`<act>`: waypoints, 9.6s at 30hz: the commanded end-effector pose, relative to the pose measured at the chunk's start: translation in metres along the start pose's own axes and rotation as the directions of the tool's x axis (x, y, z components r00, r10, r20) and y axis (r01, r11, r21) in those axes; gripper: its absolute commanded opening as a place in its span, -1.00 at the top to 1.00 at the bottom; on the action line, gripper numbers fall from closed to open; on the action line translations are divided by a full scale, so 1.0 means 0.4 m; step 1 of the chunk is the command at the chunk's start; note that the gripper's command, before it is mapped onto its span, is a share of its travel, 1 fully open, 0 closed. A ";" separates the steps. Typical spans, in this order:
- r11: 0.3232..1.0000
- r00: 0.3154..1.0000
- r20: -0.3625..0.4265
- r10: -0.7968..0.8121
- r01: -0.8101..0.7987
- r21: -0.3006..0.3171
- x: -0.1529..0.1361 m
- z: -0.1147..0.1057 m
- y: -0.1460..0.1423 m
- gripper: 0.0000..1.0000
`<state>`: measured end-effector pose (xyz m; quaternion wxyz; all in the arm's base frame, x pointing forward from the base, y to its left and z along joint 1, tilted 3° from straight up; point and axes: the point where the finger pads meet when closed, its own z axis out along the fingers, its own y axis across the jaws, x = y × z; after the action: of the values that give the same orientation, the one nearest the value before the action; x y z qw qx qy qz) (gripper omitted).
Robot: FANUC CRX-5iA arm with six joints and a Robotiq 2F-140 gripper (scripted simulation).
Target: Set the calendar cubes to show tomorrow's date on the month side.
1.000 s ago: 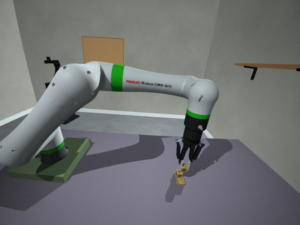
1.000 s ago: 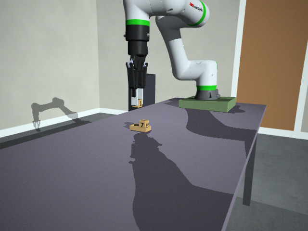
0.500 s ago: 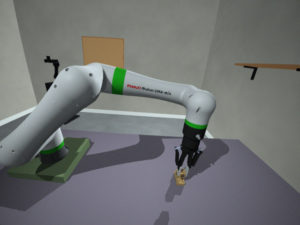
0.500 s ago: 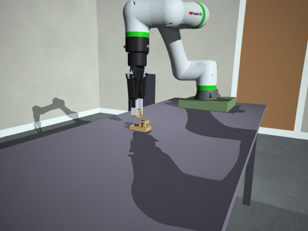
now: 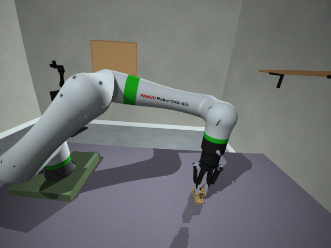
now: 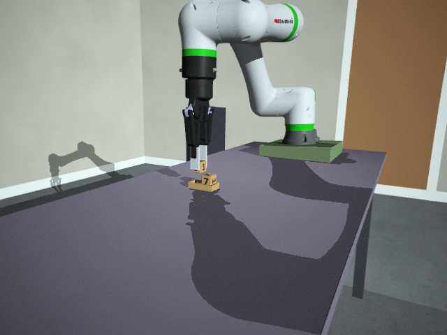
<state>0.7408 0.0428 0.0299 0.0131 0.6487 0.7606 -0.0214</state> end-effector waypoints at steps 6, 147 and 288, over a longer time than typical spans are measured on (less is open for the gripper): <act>1.000 1.000 0.000 0.000 0.000 -0.001 0.000 -0.001 0.000 0.49; 1.000 1.000 0.000 0.000 0.000 -0.001 0.000 0.088 0.000 0.49; 1.000 1.000 0.000 0.000 0.000 -0.001 0.000 -0.137 0.000 -1.00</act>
<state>0.7412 0.0455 0.0841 0.0131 0.6487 0.7606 -0.0214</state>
